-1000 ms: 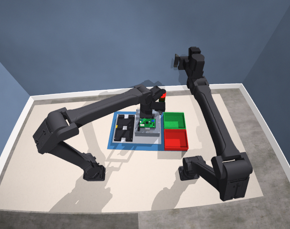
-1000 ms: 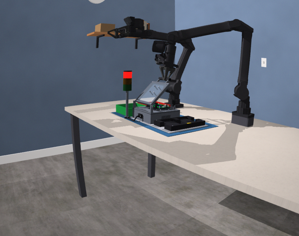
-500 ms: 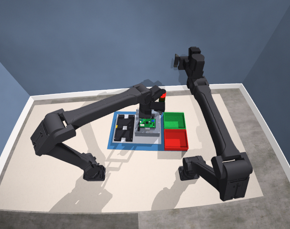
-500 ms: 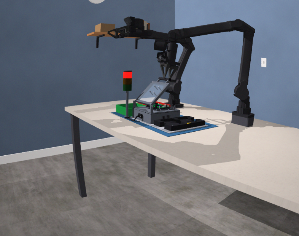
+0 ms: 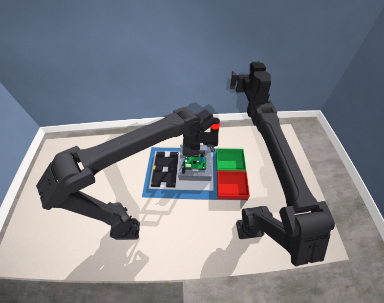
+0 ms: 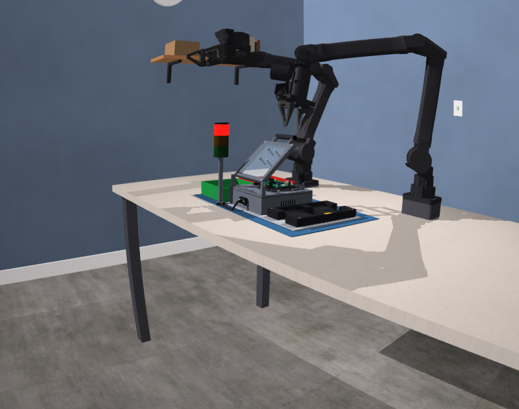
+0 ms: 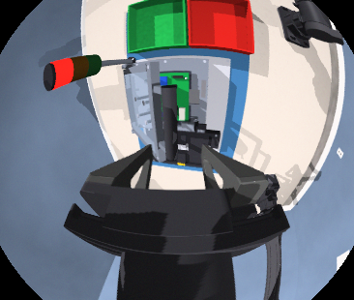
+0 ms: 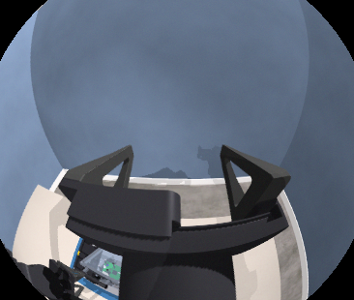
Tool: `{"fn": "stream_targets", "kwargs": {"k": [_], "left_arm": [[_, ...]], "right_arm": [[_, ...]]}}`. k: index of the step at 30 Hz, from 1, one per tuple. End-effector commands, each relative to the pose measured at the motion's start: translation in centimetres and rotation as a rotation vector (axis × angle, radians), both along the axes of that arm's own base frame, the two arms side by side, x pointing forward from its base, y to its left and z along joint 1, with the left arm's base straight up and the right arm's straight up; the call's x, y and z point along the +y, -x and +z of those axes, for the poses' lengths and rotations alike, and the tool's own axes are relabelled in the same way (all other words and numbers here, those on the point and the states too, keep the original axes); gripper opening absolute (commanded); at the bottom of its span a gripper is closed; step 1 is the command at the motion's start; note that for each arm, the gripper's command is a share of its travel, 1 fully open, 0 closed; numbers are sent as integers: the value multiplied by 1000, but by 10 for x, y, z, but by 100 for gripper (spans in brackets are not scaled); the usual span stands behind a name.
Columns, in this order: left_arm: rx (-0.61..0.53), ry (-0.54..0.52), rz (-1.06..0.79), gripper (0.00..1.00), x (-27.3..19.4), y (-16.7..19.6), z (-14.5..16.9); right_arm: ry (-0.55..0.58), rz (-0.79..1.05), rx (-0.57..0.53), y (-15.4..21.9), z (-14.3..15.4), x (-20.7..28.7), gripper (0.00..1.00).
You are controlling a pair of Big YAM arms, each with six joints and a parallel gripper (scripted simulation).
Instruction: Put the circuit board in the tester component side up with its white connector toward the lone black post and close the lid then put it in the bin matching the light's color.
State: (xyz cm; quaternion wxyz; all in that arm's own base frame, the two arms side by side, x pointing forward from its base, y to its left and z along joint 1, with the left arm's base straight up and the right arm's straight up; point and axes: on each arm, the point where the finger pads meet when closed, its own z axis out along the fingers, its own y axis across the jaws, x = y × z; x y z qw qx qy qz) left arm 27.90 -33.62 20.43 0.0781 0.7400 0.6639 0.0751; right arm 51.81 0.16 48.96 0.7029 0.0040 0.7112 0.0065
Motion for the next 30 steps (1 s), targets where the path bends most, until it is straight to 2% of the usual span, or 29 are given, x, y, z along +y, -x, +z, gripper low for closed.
{"fn": "stream_targets", "kwargs": {"k": [1,6,7,10,15,17,18,21,24,30], "left_arm": [[-62,85,19,64,-13,-11,59],[-61,86,8,64,-14,-1,78],[-27,35,8,64,-5,-2,55],[-9,13,15,64,-5,-8,36],[-4,6,12,64,-5,-8,31],[-34,38,-22,41,-13,-3,39],[-59,55,-32,38,-15,-3,44],[-75,63,-41,38,-18,-4,43],[-147,72,-81,38,-26,-3,26],[-468,162,-149,38,-63,-4,19]], "right_arm": [[15,-4,-23,0,9,-2,100],[15,-4,-23,0,9,-2,100],[15,-4,-23,0,9,-2,100],[15,-4,-23,0,9,-2,100],[15,-4,-23,0,9,-2,100],[15,-4,-23,0,9,-2,100],[15,-4,-23,0,9,-2,100],[15,-4,-23,0,9,-2,100],[15,-4,-23,0,9,-2,100],[15,-4,-23,0,9,-2,100]]}}
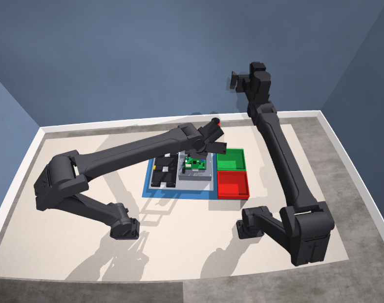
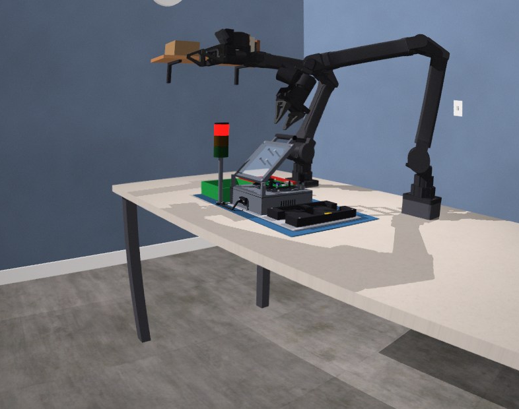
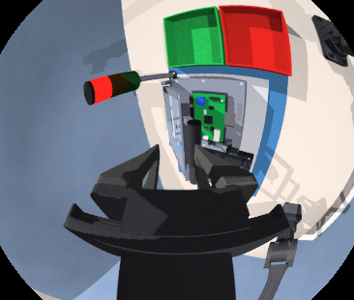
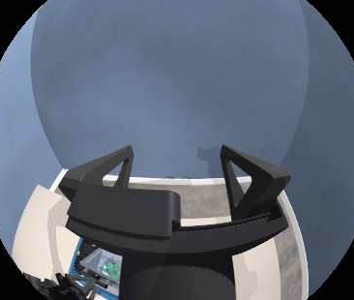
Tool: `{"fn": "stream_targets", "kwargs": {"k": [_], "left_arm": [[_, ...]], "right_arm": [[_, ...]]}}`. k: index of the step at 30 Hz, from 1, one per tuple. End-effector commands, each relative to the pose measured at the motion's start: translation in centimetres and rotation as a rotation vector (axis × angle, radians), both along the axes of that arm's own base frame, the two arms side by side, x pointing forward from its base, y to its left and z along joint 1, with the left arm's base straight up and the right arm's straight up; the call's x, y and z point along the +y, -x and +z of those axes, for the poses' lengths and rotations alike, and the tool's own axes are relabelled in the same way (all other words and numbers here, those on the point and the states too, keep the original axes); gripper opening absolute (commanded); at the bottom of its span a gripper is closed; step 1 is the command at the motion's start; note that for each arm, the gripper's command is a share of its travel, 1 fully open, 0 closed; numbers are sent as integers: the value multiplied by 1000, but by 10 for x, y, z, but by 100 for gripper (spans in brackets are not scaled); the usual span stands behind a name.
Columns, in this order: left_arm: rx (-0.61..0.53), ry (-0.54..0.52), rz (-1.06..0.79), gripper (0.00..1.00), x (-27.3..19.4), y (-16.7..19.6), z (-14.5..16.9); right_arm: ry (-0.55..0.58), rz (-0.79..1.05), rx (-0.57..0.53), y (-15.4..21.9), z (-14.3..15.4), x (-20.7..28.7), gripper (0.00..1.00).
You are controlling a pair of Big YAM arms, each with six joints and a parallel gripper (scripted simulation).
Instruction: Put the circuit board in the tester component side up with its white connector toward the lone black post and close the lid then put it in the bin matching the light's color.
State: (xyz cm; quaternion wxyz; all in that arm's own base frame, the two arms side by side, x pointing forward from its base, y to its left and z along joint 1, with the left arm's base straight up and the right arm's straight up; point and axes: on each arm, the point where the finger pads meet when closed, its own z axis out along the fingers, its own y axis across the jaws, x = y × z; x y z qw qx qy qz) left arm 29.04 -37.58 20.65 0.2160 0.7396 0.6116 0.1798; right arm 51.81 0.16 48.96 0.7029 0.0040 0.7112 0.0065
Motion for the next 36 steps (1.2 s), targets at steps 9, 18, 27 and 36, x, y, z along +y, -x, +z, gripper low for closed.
{"fn": "stream_targets", "kwargs": {"k": [9,18,27,36], "left_arm": [[-440,188,-80,38,-40,20,16],[-696,217,8,38,-16,40,0],[-766,107,87,38,23,25,-28],[-775,125,106,38,19,17,-21]], "right_arm": [[15,-4,-23,0,9,-2,100],[15,-4,-23,0,9,-2,100],[15,-4,-23,0,9,-2,100],[15,-4,-23,0,9,-2,100]]}}
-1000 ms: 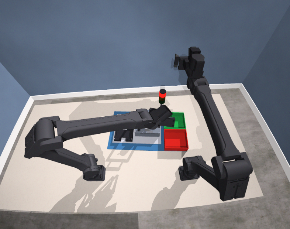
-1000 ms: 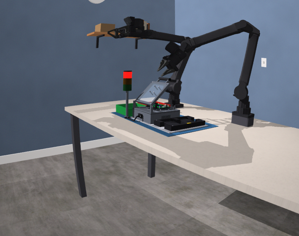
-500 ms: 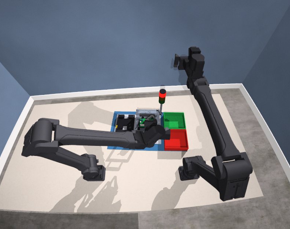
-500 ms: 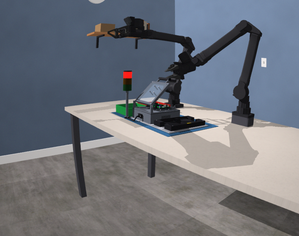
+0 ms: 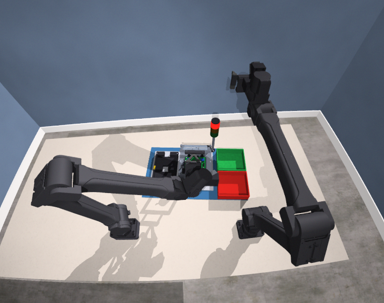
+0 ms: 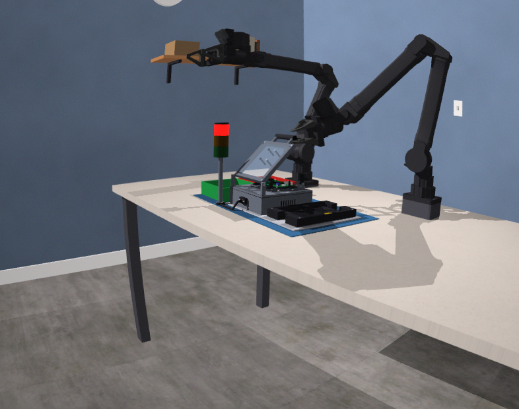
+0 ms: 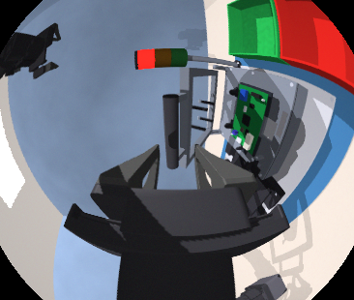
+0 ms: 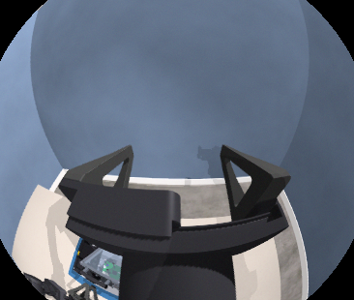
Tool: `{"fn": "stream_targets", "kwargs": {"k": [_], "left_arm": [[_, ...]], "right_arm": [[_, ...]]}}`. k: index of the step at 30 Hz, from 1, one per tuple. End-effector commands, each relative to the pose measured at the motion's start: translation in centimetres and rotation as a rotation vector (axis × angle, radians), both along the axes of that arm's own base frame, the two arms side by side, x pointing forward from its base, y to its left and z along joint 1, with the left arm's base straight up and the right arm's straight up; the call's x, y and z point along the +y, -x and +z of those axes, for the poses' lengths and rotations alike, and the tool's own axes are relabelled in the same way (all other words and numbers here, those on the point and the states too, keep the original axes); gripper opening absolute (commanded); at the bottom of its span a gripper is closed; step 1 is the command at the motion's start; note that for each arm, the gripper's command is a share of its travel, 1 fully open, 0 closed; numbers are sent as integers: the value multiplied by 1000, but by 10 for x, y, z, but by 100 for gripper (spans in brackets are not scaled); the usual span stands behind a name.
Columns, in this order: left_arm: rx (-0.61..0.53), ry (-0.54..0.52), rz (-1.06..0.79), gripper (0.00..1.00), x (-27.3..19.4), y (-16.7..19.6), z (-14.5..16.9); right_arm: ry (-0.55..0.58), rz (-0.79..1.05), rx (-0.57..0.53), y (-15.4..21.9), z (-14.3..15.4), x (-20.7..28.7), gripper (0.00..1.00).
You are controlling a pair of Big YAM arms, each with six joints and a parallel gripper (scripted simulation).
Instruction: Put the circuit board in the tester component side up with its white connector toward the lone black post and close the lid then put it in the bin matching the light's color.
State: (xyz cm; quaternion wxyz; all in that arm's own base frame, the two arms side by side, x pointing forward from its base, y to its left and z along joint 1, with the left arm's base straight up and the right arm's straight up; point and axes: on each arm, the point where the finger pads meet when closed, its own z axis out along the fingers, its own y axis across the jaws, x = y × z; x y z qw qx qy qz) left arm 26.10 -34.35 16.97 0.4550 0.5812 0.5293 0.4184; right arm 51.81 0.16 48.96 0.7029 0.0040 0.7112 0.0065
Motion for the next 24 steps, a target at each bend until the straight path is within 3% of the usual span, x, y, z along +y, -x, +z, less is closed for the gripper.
{"fn": "stream_targets", "kwargs": {"k": [1,24], "left_arm": [[-19,25,7,38,-14,-14,16],[-22,24,-3,38,-20,-38,13]], "right_arm": [[15,-4,-23,0,9,-2,100],[15,-4,-23,0,9,-2,100]]}}
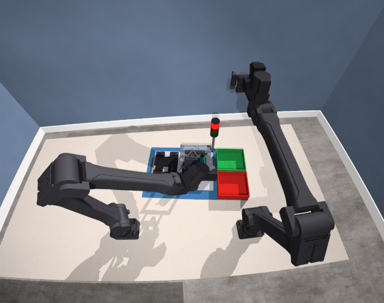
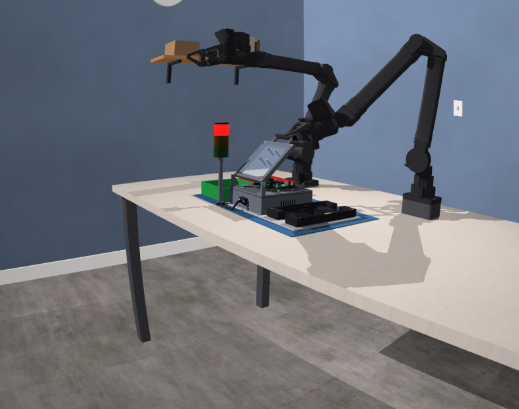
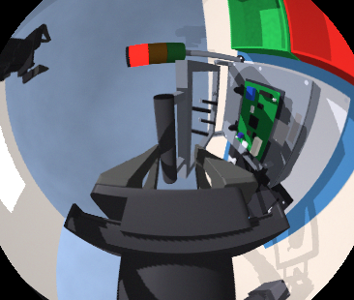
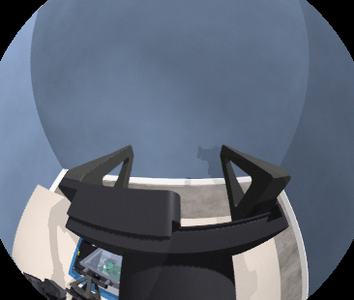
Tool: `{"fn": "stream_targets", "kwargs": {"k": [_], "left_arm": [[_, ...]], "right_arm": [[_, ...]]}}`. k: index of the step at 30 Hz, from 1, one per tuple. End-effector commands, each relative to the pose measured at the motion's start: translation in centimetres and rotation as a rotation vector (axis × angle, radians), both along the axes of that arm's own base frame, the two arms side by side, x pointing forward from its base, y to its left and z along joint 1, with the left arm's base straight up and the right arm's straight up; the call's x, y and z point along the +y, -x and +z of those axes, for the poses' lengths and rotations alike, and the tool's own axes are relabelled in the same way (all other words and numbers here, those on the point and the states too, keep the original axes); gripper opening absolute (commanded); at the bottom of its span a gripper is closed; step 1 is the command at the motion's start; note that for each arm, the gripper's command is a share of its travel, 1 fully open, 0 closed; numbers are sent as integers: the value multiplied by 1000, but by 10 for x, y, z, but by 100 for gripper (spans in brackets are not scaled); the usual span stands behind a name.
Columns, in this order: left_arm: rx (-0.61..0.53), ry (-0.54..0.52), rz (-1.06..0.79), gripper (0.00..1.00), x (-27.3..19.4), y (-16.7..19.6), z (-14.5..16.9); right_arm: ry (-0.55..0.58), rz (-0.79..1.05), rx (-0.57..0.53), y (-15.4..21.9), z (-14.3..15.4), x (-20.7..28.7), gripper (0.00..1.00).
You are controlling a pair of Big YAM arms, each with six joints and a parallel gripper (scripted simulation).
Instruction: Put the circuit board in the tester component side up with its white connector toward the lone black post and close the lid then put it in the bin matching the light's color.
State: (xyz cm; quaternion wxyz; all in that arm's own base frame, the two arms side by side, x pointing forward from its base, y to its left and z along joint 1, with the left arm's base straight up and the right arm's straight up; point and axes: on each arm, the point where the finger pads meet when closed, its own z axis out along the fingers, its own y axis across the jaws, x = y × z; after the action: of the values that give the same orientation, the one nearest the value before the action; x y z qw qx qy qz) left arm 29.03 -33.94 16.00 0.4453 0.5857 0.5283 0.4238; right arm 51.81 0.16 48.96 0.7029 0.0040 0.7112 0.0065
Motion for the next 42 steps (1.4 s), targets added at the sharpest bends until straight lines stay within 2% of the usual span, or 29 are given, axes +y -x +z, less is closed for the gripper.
{"fn": "stream_targets", "kwargs": {"k": [1,9,10,16,29,30,31,42], "left_arm": [[-29,46,-10,38,-24,-8,23],[-29,46,-10,38,-24,-8,23],[-29,46,-10,30,-24,-8,23],[-26,39,-11,27,-15,-5,20],[-33,53,-9,9,-8,-2,26],[-33,53,-9,0,-8,-2,26],[-33,53,-9,9,-8,-2,26],[68,62,6,9,-10,-21,47]], "right_arm": [[15,-4,-23,0,9,-2,100],[15,-4,-23,0,9,-2,100],[15,-4,-23,0,9,-2,100],[15,-4,-23,0,9,-2,100],[15,-4,-23,0,9,-2,100],[15,-4,-23,0,9,-2,100],[15,-4,-23,0,9,-2,100],[15,-4,-23,0,9,-2,100]]}}
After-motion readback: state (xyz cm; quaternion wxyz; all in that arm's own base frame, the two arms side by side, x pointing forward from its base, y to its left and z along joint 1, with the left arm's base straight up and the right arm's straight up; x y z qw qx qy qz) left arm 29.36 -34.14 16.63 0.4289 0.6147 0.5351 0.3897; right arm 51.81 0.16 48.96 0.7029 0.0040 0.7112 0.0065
